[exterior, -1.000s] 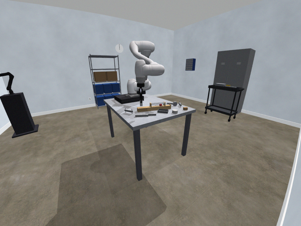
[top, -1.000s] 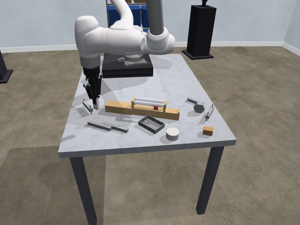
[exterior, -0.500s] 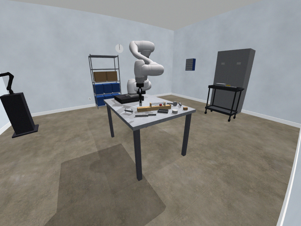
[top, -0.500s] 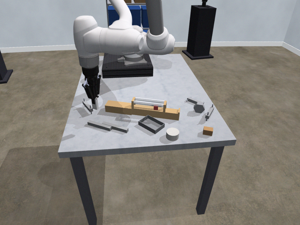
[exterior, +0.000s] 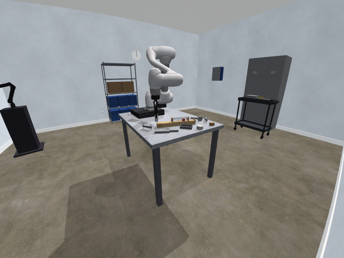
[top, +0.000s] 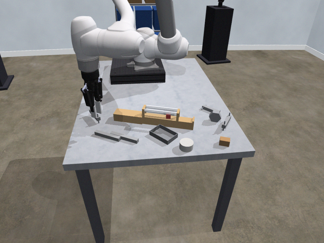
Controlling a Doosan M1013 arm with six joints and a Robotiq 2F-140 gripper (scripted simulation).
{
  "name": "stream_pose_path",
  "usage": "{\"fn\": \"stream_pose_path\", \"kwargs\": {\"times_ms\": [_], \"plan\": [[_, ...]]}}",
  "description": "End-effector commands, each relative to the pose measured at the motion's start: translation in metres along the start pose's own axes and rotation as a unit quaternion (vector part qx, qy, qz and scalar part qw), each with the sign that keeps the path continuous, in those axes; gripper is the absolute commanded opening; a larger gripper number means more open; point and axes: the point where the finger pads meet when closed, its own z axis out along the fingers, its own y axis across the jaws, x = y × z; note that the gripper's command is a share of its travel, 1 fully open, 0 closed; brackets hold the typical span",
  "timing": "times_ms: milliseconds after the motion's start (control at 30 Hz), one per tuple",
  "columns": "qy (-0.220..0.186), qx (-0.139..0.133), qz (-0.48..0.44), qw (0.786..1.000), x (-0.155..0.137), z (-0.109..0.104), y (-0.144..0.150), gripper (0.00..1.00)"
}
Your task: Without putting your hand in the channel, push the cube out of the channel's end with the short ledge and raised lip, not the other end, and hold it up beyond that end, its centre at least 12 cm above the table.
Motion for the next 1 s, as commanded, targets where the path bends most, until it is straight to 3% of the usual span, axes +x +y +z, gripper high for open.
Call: {"fn": "stream_pose_path", "kwargs": {"times_ms": [0, 967], "plan": [[0.000, 0.000, 0.000, 1.000, 0.0000, -0.0002, 0.0000, 0.23], [0.000, 0.000, 0.000, 1.000, 0.0000, 0.0036, 0.0000, 0.23]]}}
